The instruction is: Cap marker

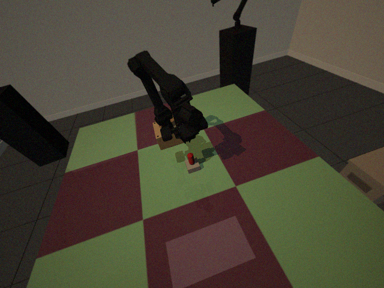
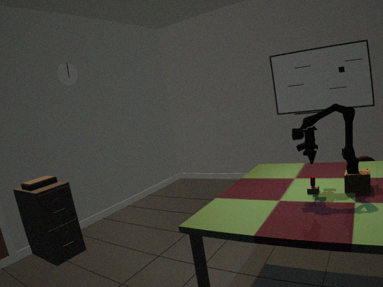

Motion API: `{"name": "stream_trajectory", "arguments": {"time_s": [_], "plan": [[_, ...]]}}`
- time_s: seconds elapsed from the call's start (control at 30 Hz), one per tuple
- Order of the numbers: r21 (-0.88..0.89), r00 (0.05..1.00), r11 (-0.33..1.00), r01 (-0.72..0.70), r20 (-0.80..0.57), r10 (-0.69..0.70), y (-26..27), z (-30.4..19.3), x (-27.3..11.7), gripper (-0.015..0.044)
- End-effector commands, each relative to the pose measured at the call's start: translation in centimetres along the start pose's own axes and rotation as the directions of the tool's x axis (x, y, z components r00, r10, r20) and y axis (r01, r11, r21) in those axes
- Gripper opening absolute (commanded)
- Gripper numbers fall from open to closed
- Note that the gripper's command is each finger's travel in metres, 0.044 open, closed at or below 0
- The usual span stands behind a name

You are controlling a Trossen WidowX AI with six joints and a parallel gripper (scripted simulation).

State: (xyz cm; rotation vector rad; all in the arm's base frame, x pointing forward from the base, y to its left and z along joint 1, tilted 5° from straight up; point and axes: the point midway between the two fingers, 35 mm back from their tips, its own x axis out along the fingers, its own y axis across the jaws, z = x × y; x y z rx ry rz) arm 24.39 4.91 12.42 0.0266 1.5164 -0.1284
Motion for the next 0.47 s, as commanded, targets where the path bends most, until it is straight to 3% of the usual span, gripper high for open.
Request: {"name": "stream_trajectory", "arguments": {"time_s": [0.0,0.33,0.43], "plan": [[0.003,1.0,1.0,-0.001,0.003,0.001,0.0,0.03,-0.29,0.0157],[0.003,1.0,1.0,-0.001,0.003,0.001,0.0,0.03,-0.29,0.042],[0.003,1.0,1.0,-0.001,0.003,0.001,0.0,0.03,-0.29,0.044]]}}
